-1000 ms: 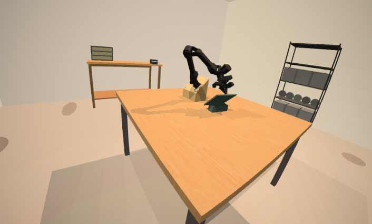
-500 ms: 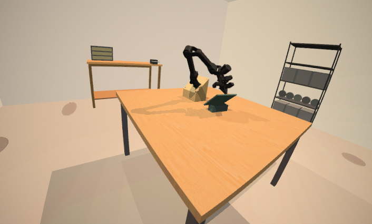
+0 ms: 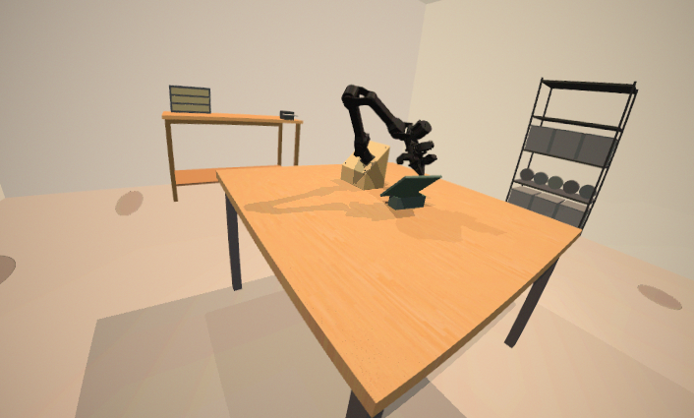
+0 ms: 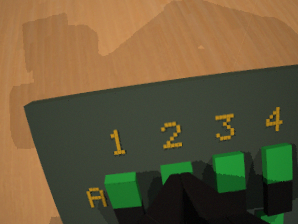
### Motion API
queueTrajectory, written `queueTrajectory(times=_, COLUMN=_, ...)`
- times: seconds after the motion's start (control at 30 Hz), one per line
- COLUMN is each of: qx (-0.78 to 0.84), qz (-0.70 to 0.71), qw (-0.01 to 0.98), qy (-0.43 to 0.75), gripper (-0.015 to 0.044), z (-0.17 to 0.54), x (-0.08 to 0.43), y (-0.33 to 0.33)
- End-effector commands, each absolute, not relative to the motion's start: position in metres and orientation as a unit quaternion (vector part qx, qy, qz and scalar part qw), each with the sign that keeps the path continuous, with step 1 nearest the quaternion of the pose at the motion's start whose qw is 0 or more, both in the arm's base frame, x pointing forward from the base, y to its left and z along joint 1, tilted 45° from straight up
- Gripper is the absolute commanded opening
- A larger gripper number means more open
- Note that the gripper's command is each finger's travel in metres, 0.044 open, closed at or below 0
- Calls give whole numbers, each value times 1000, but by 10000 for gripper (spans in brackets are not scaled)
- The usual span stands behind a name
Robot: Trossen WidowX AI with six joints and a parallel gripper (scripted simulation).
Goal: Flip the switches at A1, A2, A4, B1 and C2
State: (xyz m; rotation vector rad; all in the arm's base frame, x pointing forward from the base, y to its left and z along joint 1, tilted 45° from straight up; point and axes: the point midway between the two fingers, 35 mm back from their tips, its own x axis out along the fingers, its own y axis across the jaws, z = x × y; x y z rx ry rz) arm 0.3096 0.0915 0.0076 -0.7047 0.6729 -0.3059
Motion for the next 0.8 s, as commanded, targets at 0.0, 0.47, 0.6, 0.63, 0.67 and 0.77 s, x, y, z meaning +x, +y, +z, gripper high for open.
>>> queueTrajectory(times=0.0, qx=-339, qz=-144, qw=872, qy=324, gripper=0, z=6, x=310, y=91)
queueTrajectory(times=0.47, qx=-339, qz=-139, qw=875, qy=317, gripper=0, z=30, x=265, y=119)
queueTrajectory(times=0.6, qx=-340, qz=-138, qw=876, qy=314, gripper=0, z=34, x=260, y=121)
queueTrajectory(times=0.63, qx=-340, qz=-138, qw=876, qy=314, gripper=0, z=34, x=260, y=121)
queueTrajectory(times=0.67, qx=-340, qz=-138, qw=876, qy=314, gripper=0, z=34, x=260, y=121)
queueTrajectory(times=0.77, qx=-340, qz=-138, qw=875, qy=314, gripper=0, z=37, x=259, y=116)
